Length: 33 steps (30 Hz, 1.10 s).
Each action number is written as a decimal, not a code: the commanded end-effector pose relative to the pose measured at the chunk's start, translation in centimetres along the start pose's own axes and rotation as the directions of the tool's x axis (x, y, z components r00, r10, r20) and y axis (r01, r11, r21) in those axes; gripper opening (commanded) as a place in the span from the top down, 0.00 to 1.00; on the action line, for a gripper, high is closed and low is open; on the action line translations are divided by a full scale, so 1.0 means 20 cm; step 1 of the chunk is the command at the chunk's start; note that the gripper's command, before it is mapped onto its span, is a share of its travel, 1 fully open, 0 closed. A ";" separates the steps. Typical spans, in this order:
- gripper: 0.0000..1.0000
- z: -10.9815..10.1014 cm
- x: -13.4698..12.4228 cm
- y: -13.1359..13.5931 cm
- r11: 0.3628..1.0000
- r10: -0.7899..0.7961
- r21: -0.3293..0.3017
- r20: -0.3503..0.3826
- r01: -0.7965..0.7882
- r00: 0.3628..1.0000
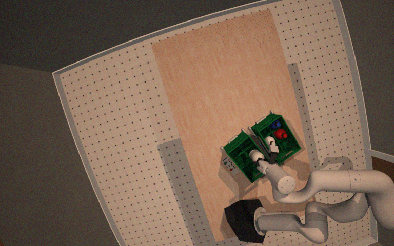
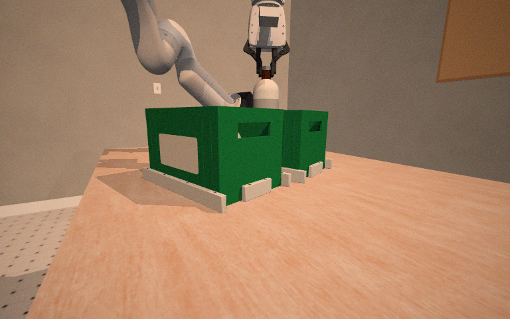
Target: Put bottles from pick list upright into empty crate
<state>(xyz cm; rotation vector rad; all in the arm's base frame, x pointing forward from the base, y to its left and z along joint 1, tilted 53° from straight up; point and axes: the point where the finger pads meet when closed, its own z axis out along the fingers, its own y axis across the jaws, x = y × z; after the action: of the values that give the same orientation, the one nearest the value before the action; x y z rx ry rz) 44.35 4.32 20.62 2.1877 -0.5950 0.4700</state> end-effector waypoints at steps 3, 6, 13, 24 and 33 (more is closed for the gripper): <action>1.00 0.03 0.00 0.00 1.000 0.001 0.001 -0.001 -0.001 1.000; 1.00 0.05 0.00 0.00 1.000 0.001 0.001 -0.001 -0.001 1.000; 1.00 0.07 0.00 0.00 1.000 0.001 0.001 -0.001 -0.001 1.000; 1.00 0.13 0.00 0.00 1.000 0.001 0.001 -0.001 -0.001 1.000; 1.00 0.16 0.00 0.00 1.000 0.001 0.001 -0.001 -0.001 1.000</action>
<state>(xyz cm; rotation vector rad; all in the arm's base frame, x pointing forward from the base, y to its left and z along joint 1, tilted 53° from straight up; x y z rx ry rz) 44.73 2.04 18.85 2.1877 -0.5950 0.4700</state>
